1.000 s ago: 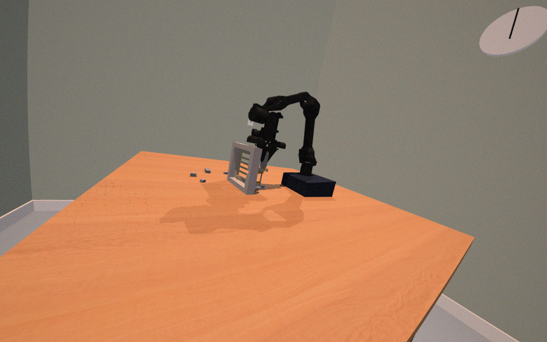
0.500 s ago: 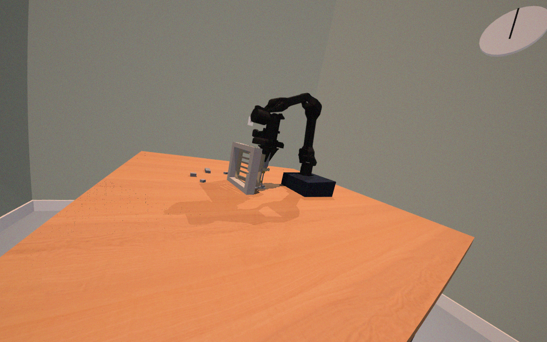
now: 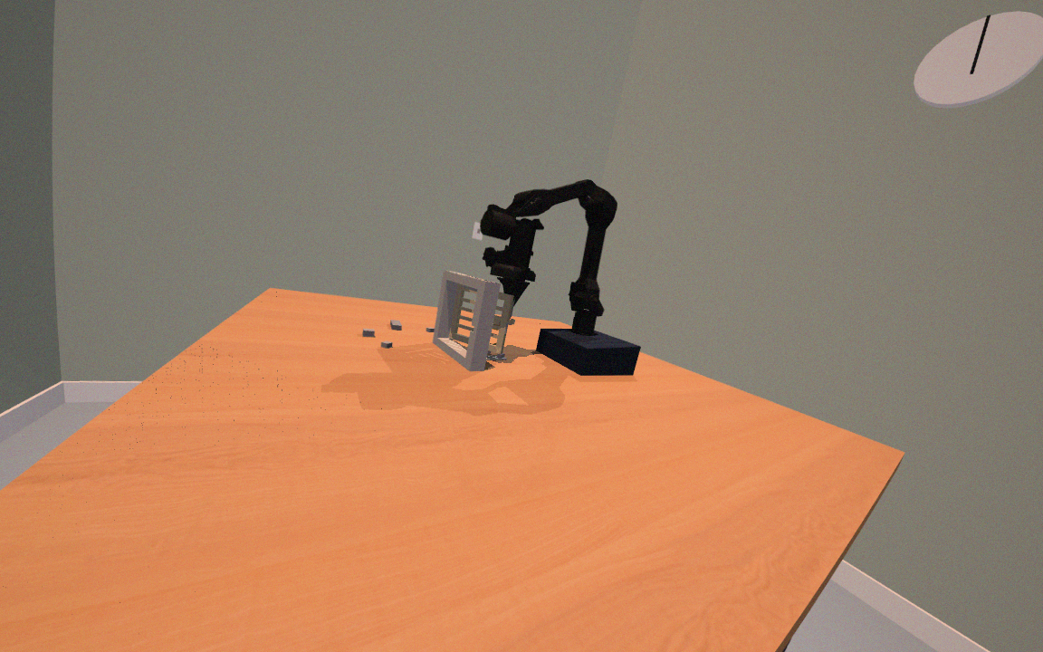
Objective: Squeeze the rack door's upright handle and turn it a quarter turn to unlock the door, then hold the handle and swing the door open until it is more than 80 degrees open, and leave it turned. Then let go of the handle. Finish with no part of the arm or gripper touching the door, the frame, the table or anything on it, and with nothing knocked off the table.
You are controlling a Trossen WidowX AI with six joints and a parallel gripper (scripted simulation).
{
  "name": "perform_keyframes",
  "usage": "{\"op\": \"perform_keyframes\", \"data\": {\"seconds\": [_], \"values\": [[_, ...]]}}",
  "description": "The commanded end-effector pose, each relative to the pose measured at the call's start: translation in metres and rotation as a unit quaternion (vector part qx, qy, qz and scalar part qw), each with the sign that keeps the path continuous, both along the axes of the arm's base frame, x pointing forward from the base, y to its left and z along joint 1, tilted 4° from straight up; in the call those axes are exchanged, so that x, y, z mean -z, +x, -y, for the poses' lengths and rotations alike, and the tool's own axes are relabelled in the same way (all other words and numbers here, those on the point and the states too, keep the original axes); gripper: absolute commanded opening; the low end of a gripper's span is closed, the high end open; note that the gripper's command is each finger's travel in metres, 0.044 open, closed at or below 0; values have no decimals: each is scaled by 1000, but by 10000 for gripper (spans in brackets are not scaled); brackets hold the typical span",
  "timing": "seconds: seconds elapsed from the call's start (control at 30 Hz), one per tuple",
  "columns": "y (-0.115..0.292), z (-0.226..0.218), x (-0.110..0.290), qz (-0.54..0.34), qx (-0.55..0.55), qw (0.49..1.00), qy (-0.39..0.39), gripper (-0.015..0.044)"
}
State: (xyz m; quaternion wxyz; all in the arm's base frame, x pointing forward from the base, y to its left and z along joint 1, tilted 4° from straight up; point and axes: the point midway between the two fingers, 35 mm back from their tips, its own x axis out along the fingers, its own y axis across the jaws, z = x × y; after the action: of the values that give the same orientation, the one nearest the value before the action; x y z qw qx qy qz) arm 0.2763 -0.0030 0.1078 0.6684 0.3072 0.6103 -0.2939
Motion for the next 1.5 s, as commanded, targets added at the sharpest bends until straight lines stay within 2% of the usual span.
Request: {"op": "perform_keyframes", "data": {"seconds": [0.0, 0.73, 1.47], "values": [[-2, 4, 0, 6, -43, 999, -1, 23], [-18, 41, 1, 2, -202, 979, -17, 23], [-21, 80, 1, -1, -352, 936, -32, 23]]}}
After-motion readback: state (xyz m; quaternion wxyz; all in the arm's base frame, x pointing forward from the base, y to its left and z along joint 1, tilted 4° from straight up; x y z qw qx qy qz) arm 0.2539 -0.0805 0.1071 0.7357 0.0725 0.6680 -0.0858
